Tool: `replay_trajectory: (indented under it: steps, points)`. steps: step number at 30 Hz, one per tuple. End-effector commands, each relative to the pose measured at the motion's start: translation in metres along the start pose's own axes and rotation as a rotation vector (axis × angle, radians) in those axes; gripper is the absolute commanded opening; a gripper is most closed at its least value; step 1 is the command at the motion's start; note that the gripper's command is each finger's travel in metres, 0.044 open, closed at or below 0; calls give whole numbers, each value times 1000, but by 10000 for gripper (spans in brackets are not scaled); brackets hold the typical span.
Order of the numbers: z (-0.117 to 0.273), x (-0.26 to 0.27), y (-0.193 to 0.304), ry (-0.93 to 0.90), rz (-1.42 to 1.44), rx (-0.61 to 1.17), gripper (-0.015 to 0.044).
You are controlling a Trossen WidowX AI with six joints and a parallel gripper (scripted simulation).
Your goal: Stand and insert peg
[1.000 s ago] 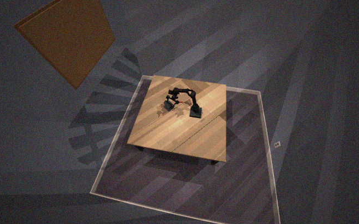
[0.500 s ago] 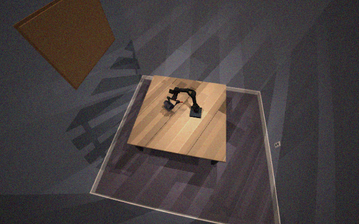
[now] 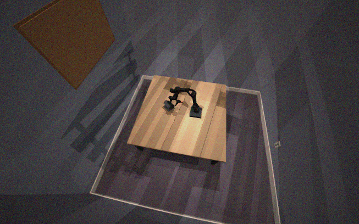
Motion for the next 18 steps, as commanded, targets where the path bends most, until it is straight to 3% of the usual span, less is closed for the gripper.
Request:
replay_trajectory:
  steps: [1, 18]
  points:
    - [2, 0, 15, 14, -88, 84, 440]
    - [26, -3, 80, 173, -491, 459, 440]
Point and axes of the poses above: the point midway between the two fingers, 35 mm back from their tips, its own z axis back along the fingers, its own x axis across the jaws, y = z × x, the point moved 2 cm from there along z, back along the fingers, and after that the axes turned 9 degrees about z, right-handed, at the moved point
